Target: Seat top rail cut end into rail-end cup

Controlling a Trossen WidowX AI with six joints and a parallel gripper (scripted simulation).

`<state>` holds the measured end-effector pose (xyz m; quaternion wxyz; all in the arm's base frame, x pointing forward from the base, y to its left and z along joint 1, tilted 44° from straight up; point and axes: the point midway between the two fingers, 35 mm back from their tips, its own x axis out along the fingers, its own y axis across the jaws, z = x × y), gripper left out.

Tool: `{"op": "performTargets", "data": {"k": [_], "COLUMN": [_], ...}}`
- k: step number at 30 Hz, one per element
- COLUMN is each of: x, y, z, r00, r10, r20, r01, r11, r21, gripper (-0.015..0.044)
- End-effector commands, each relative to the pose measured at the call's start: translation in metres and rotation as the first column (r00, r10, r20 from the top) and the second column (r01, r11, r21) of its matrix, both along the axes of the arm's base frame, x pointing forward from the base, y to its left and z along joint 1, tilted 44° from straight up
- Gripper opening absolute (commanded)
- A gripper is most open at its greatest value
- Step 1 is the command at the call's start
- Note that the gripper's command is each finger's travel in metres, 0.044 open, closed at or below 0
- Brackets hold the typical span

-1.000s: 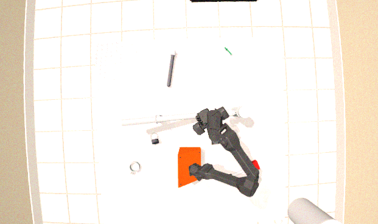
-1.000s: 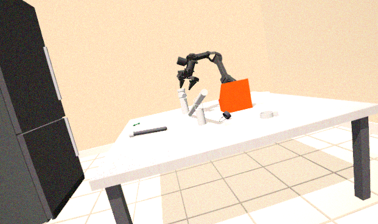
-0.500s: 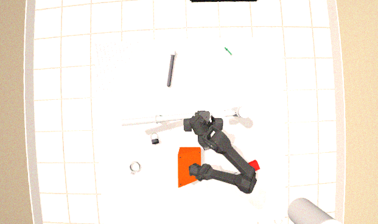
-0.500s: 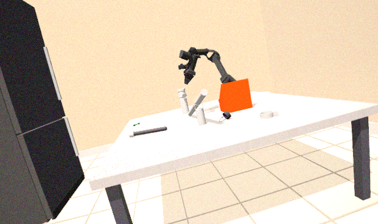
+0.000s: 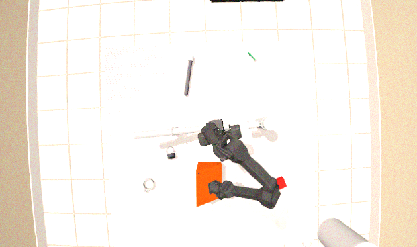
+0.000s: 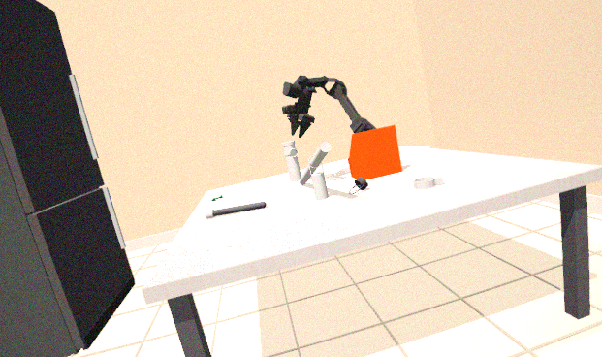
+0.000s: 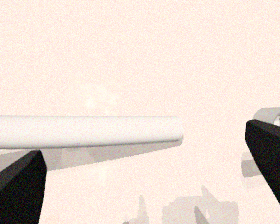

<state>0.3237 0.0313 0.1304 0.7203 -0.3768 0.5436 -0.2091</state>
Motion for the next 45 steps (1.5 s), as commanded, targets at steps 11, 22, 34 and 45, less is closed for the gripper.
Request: {"op": "performTargets", "data": {"k": [11, 22, 34, 45], "x": [0.007, 0.007, 0.004, 0.003], "y": [-0.034, -0.035, -0.059, -0.070], "z": [-0.085, -0.086, -0.112, -0.124], "r00": [0.137, 0.120, 0.121, 0.121], "r10": [0.456, 0.460, 0.458, 0.457], "r20": [-0.879, -0.880, -0.881, -0.881], "r01": [-0.549, -0.550, -0.551, -0.551], "r11": [0.774, 0.768, 0.769, 0.769], "r21": [0.316, 0.326, 0.324, 0.324], "gripper": [0.0440, 0.0440, 0.0440, 0.0440]}}
